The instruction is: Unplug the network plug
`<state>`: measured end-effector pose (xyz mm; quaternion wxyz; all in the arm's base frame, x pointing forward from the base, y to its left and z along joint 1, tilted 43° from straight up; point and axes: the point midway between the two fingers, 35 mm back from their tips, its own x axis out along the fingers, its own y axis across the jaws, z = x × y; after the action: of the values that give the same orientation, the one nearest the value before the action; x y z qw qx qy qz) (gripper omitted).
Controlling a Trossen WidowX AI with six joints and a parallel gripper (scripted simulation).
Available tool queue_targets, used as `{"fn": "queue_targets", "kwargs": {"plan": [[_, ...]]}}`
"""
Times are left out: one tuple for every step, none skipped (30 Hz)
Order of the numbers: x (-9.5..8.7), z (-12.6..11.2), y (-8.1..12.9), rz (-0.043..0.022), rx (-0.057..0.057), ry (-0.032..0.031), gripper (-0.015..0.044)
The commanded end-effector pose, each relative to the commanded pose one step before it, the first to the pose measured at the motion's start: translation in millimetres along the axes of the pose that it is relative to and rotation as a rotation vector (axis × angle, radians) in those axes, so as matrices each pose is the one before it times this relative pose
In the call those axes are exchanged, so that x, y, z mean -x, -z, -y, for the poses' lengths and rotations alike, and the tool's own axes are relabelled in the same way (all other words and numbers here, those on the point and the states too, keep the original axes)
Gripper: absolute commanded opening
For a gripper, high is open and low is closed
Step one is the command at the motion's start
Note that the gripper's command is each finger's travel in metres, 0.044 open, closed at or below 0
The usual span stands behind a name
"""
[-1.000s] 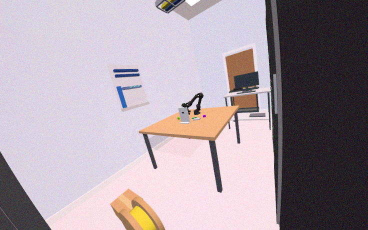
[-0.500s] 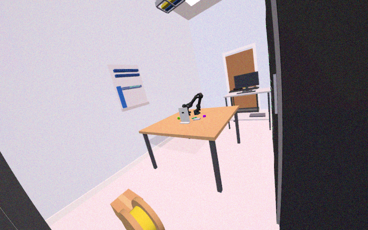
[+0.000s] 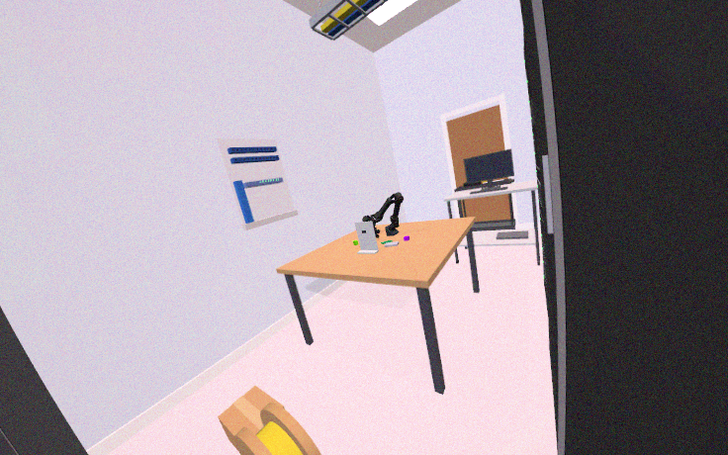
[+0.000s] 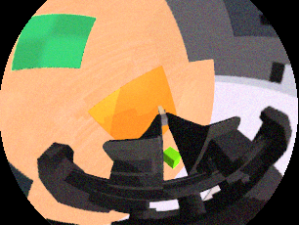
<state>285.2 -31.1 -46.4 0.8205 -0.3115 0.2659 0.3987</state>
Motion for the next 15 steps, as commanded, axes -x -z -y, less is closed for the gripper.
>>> {"fn": "queue_targets", "kwargs": {"plan": [[-2.1,-1.66,0.08,-0.00466,-0.007,-0.0051,0.0],[-0.31,0.06,-0.26,0.00003,0.0,0.0,0.0],[-0.31,0.06,-0.25,0.00003,0.0,0.0,0.0],[-0.31,0.06,-0.26,0.00003,0.0,0.0,0.0],[-0.31,0.06,-0.26,0.00003,0.0,0.0,0.0],[-0.32,0.06,-0.26,0.00003,0.0,0.0,0.0],[1.8,1.69,-0.31,0.00449,0.0069,0.00503,0.0],[0.0,0.0,0.0,0.0,0.0,0.0,0.0],[0.0,0.0,0.0,0.0,0.0,0.0,0.0],[0.0,0.0,0.0,0.0,0.0,0.0,0.0],[0.0,0.0,0.0,0.0,0.0,0.0,0.0],[0.0,0.0,0.0,0.0,0.0,0.0,0.0],[0.0,0.0,0.0,0.0,0.0,0.0,0.0026],[0.0,0.0,0.0,0.0,0.0,0.0,0.0052],[0.0,0.0,0.0,0.0,0.0,0.0,0.0079]]}}
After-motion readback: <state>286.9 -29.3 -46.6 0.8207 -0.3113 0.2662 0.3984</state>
